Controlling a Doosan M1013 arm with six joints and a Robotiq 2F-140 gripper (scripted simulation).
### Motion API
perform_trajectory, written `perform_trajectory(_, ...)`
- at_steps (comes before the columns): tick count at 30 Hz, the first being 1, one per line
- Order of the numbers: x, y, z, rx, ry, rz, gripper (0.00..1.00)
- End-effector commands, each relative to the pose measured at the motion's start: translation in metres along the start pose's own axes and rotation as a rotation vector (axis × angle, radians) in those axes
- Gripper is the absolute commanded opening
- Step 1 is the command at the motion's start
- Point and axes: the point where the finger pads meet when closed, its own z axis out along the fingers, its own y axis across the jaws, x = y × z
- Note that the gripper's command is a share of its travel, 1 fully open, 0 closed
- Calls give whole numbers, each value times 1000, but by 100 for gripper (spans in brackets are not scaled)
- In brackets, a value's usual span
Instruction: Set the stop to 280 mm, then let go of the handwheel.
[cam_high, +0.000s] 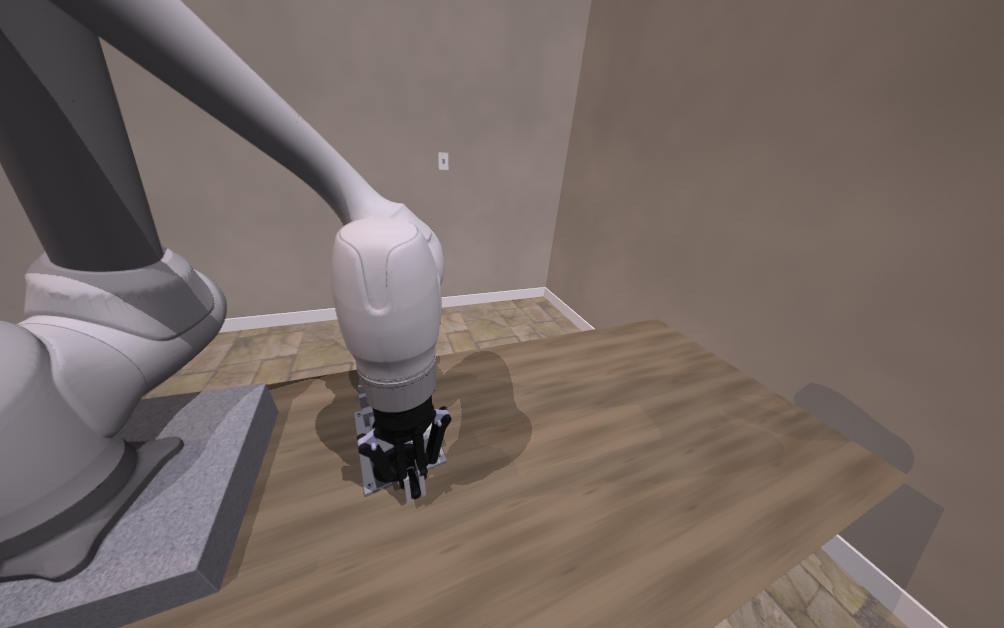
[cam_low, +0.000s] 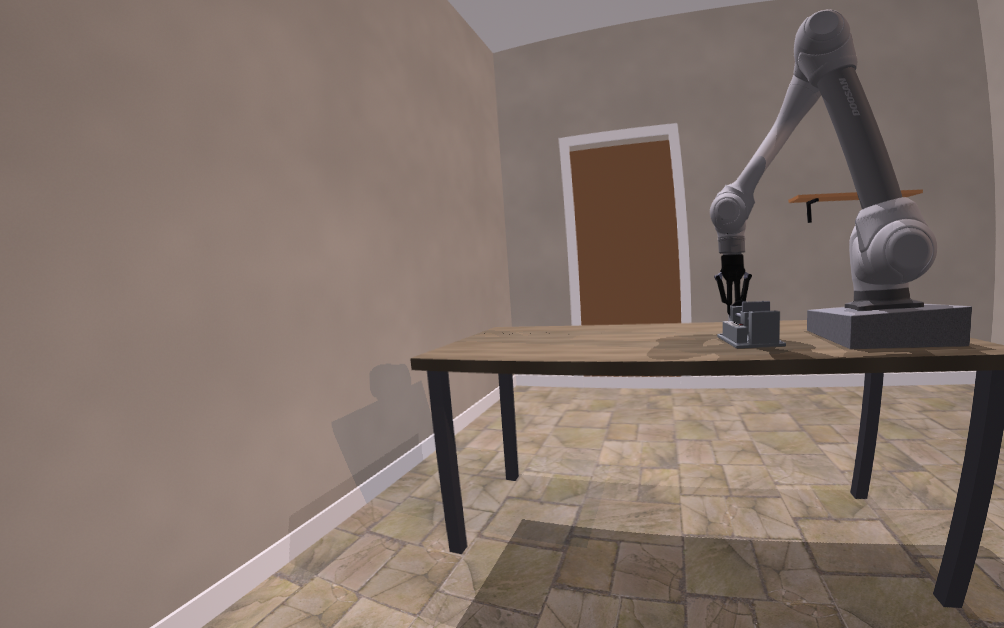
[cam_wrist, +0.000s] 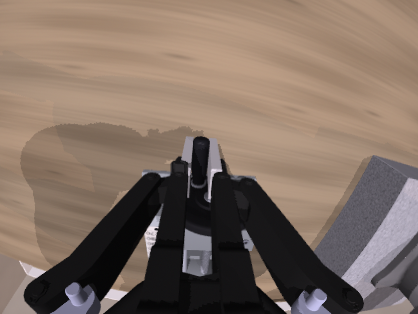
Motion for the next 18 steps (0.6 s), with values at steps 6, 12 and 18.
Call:
perform_trajectory(6,0,-6,-5,1,0,0,4)
perform_trajectory(12,0,-10,-10,1,0,0,4)
perform_trajectory(18,0,-11,-13,1,0,0,4)
